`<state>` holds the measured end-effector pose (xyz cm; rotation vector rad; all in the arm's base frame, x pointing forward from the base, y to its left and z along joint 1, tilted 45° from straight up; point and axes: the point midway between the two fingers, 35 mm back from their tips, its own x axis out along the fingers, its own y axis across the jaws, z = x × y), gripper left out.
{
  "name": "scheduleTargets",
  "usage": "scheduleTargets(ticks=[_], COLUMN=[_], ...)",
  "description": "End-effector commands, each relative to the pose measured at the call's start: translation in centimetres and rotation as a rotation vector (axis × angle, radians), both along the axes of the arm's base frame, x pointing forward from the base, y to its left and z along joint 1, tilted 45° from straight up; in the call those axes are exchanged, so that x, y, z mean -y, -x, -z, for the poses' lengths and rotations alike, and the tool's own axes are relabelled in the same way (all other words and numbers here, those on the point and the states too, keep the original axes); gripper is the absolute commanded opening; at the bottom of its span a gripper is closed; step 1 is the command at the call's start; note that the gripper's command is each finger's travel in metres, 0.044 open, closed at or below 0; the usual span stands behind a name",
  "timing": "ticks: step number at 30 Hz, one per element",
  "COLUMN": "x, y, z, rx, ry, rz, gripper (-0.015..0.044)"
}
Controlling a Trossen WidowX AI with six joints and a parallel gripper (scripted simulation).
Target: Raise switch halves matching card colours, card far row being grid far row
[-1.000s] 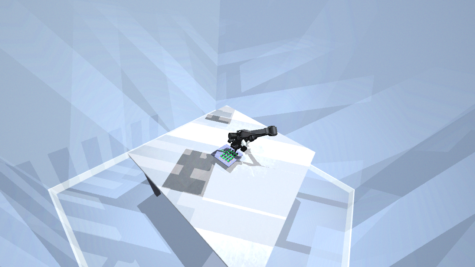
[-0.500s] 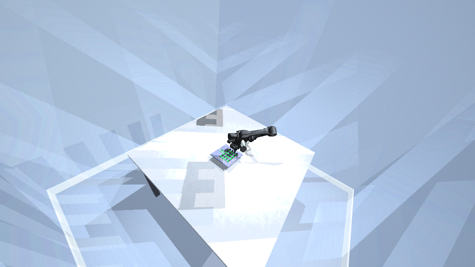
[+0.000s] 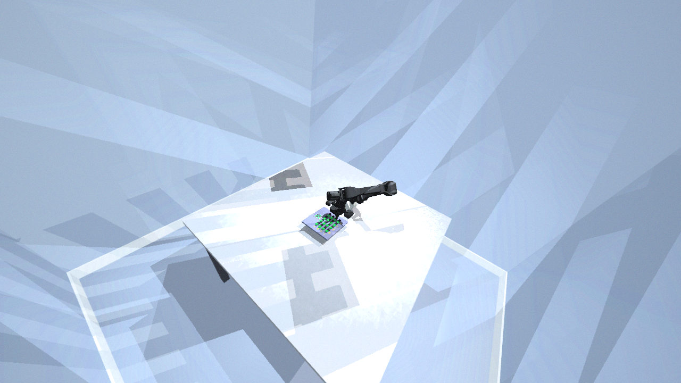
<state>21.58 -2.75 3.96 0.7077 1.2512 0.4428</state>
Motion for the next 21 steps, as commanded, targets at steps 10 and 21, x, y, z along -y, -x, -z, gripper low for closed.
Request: scheduleTargets(ticks=[10, 21], x=[-0.21, -0.31], y=[-0.06, -0.09], z=[0.15, 0.25], rx=[0.000, 0.000], ry=[-0.006, -0.006], rz=[0.002, 0.002], gripper=[0.0000, 0.0000])
